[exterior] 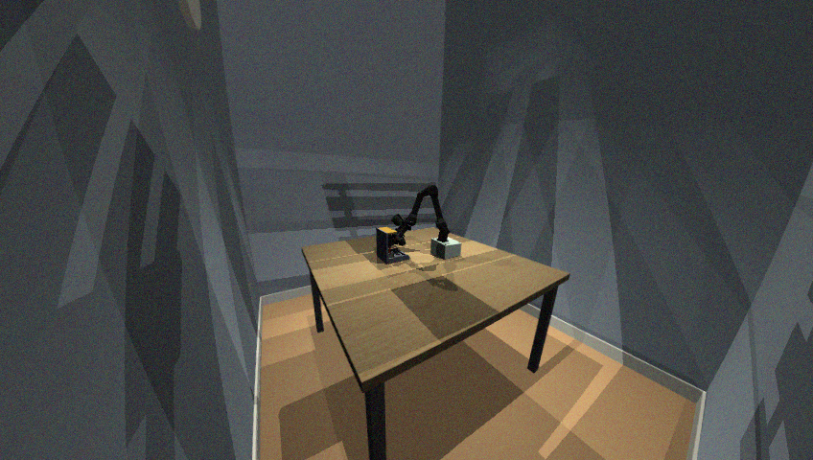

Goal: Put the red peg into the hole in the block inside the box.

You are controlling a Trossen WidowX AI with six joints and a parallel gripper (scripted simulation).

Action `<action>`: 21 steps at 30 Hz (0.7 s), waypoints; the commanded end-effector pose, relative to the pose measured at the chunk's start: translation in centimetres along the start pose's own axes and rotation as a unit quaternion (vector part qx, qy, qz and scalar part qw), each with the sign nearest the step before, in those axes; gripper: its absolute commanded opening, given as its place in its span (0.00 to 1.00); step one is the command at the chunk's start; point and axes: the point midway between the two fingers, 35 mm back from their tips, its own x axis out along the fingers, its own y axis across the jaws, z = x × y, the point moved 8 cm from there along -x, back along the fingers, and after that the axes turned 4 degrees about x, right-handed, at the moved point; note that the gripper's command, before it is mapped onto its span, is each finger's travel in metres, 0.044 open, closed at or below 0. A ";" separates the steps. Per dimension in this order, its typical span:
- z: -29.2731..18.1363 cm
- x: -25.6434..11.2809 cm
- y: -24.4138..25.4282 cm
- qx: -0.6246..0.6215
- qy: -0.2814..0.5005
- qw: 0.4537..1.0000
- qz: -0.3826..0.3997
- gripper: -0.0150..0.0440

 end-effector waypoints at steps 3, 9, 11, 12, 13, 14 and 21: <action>0.7 0.5 0.0 0.003 -0.003 1.000 0.001 0.25; 1.1 0.9 0.1 0.003 -0.003 1.000 0.001 0.25; 1.2 1.0 0.1 0.003 -0.003 1.000 0.001 0.25; 1.3 1.0 0.1 0.003 -0.003 1.000 0.001 0.25; 1.3 1.1 0.1 0.003 -0.003 1.000 0.001 0.25; 1.4 1.1 0.1 0.003 -0.003 1.000 0.001 0.25; 1.2 1.0 0.1 -0.001 0.002 1.000 0.000 0.43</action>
